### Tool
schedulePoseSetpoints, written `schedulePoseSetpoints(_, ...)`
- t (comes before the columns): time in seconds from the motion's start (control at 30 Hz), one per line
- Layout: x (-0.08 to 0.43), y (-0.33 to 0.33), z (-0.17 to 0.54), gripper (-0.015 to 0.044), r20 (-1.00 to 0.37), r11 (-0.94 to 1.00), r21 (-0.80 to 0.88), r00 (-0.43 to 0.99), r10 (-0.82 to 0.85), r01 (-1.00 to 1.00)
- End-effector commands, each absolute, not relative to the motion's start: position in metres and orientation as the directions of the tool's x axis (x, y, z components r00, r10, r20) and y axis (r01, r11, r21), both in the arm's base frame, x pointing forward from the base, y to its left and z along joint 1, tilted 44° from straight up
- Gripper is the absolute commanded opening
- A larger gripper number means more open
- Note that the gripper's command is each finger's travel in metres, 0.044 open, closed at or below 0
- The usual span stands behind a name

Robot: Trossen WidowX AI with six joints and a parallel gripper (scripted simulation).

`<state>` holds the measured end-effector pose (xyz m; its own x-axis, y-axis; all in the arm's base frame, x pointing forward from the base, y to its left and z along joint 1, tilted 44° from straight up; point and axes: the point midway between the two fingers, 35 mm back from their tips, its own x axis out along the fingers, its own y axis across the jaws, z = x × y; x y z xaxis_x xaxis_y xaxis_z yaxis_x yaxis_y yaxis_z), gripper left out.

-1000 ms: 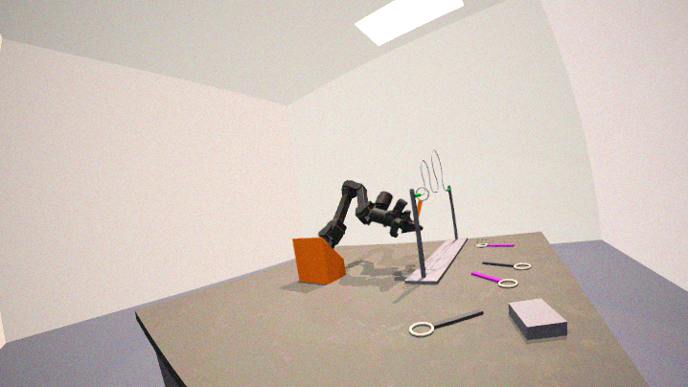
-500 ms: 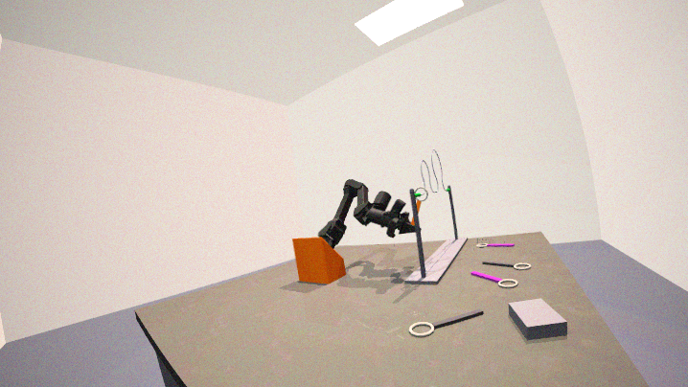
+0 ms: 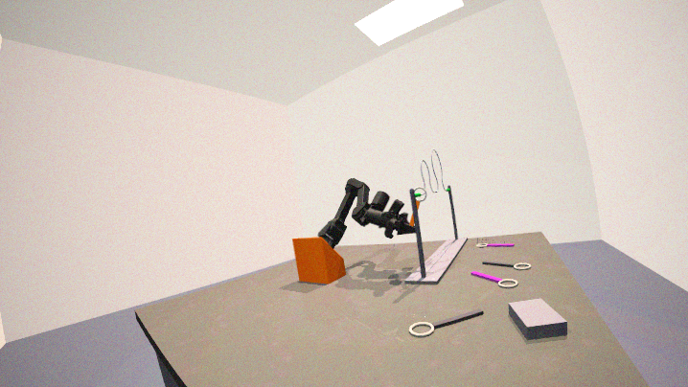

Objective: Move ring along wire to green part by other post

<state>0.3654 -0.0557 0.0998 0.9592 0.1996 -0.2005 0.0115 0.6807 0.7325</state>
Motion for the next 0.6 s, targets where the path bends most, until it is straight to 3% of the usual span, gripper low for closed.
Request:
schedulePoseSetpoints(0.0, 0.364, -0.059, 0.095, -0.0150, -0.204, 0.682, 0.731, 0.958, 0.201, 0.012)
schedulePoseSetpoints(0.57, 0.363, -0.065, 0.084, -0.0150, -0.204, 0.682, 0.731, 0.958, 0.201, 0.013)
